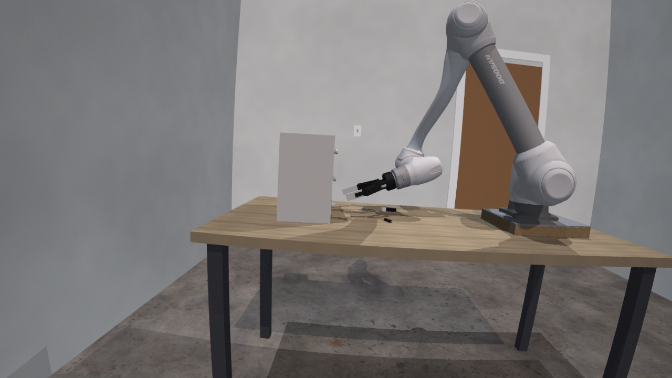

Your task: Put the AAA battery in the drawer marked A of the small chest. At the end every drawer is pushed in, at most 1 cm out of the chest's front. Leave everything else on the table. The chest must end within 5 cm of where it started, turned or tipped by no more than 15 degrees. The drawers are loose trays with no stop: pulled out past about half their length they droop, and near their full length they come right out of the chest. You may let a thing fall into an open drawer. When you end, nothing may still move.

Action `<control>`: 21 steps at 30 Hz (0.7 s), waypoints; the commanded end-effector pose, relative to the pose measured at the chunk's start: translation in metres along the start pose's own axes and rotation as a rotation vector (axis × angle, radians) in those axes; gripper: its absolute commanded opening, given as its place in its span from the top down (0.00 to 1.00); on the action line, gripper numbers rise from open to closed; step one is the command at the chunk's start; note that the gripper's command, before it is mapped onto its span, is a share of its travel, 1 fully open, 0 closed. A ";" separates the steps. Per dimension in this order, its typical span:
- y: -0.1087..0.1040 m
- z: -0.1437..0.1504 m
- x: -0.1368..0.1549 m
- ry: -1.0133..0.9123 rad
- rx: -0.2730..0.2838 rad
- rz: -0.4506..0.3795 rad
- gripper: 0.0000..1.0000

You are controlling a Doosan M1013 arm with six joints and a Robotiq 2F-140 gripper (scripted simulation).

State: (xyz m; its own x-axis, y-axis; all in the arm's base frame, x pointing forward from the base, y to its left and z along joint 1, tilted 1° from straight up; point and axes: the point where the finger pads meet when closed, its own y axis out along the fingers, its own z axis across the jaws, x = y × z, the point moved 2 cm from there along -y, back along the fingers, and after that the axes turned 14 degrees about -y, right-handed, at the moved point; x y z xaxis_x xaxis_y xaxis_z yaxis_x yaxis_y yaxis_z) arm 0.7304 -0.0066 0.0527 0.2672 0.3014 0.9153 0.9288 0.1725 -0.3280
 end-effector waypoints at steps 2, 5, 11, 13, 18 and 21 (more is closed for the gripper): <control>0.004 0.002 -0.010 0.000 0.000 -0.001 0.00; 0.005 0.003 -0.012 0.000 0.000 -0.001 0.00; 0.005 0.003 -0.013 0.000 0.000 -0.001 0.00; 0.005 0.003 -0.013 0.000 0.000 -0.001 0.00; 0.005 0.003 -0.013 0.000 0.000 -0.001 0.00; 0.005 0.003 -0.013 0.000 0.000 -0.001 0.00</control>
State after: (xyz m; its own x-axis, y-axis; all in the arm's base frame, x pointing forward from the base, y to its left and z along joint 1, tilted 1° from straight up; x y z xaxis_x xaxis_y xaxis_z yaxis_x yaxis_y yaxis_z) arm 0.7308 -0.0066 0.0384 0.2667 0.3014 0.9154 0.9290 0.1725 -0.3275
